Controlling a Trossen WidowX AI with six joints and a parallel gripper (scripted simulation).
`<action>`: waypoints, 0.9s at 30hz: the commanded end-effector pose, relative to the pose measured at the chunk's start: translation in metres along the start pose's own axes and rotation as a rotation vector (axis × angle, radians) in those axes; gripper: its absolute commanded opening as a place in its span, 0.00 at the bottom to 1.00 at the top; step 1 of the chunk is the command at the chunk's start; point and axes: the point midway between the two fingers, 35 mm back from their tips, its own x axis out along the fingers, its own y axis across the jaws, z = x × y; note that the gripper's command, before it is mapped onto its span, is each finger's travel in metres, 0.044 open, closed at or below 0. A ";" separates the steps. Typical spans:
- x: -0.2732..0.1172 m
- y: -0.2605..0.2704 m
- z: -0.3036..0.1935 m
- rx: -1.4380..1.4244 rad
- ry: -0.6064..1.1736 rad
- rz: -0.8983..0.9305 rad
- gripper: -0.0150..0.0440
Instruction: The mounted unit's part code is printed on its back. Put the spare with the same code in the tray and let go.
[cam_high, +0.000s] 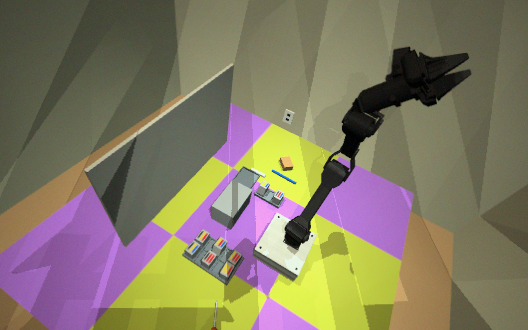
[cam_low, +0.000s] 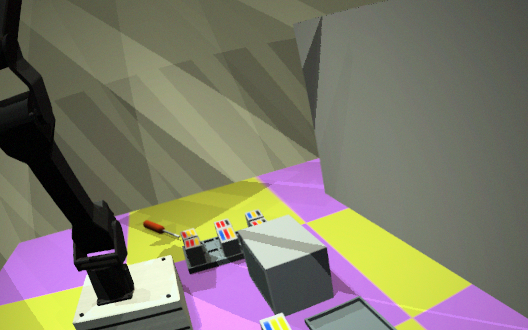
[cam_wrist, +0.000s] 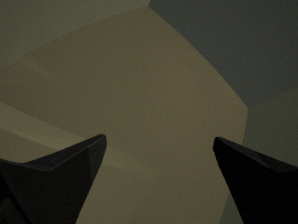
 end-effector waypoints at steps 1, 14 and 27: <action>0.000 0.000 0.000 0.000 0.000 0.000 0.98; -0.007 -0.065 -0.036 -0.013 0.072 -0.218 1.00; -0.070 -0.190 -0.091 -0.124 0.218 -0.636 1.00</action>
